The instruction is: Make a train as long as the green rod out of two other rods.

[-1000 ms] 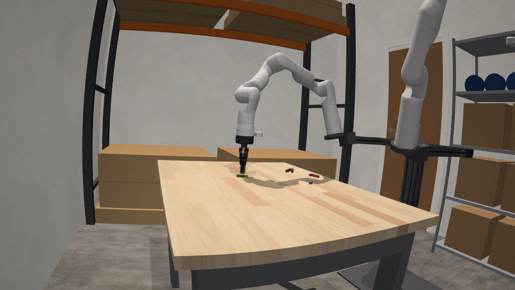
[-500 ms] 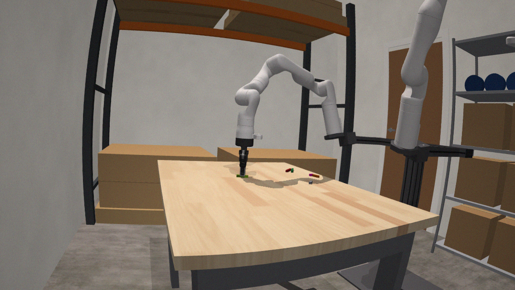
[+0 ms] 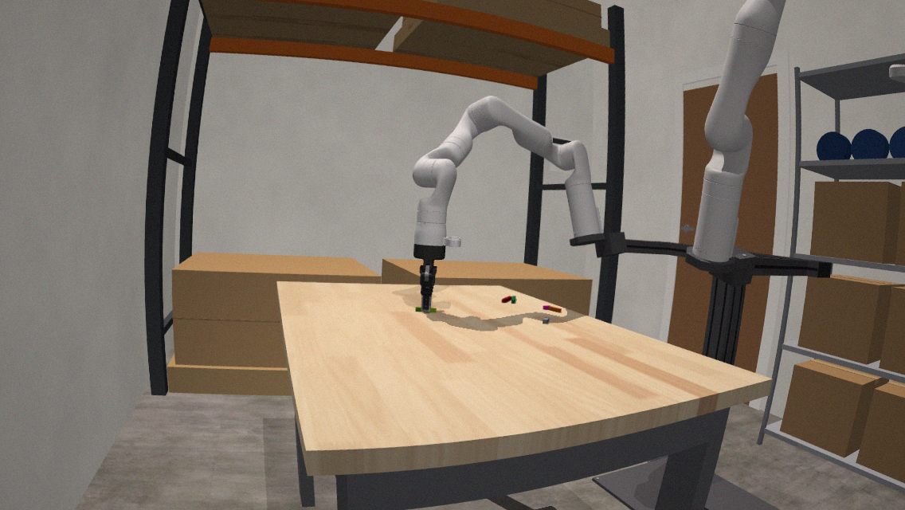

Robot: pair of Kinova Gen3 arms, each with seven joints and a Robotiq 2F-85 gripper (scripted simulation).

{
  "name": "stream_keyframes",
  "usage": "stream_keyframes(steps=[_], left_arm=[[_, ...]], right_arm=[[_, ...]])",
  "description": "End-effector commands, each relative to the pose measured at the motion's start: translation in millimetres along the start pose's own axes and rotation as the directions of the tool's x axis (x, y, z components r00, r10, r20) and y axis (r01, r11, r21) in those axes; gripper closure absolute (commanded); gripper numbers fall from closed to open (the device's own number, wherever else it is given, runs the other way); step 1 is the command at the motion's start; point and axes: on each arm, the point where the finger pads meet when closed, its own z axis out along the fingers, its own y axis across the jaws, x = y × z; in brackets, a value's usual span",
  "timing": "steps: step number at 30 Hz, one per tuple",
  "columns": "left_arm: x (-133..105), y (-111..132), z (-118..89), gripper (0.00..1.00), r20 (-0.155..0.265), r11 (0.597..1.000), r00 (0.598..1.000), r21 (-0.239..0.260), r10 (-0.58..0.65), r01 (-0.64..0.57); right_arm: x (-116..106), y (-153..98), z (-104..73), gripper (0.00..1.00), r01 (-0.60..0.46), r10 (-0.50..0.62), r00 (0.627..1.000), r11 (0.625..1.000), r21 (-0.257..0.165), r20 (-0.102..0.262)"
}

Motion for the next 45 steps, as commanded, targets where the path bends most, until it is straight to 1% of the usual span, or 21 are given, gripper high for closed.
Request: stream_keyframes(steps=[1, 31, 32, 45], left_arm=[[-0.3, 0.1, -0.6, 0.002, 0.002, 1.000, 1.000, 0.000, 0.000, 0.000], [-0.3, 0.1, -0.6, 0.002, 0.002, 1.000, 1.000, 0.000, 0.000, 0.000], [-0.3, 0.1, -0.6, 0.002, 0.002, 1.000, 1.000, 0.000, 0.000, 0.000], [-0.3, 0.1, -0.6, 0.002, 0.002, 1.000, 1.000, 0.000, 0.000, 0.000]], right_arm=[[-0.8, 0.8, -1.5, 0.685, 0.000, 0.000, 1.000, 1.000, -0.002, 0.002], [-0.8, 0.8, -1.5, 0.685, 0.000, 0.000, 1.000, 1.000, -0.002, 0.002], [-0.8, 0.8, -1.5, 0.827, 0.000, 0.000, 1.000, 1.000, -0.002, 0.002], [-0.8, 0.8, -1.5, 0.827, 0.000, 0.000, 1.000, 1.000, -0.002, 0.002]])
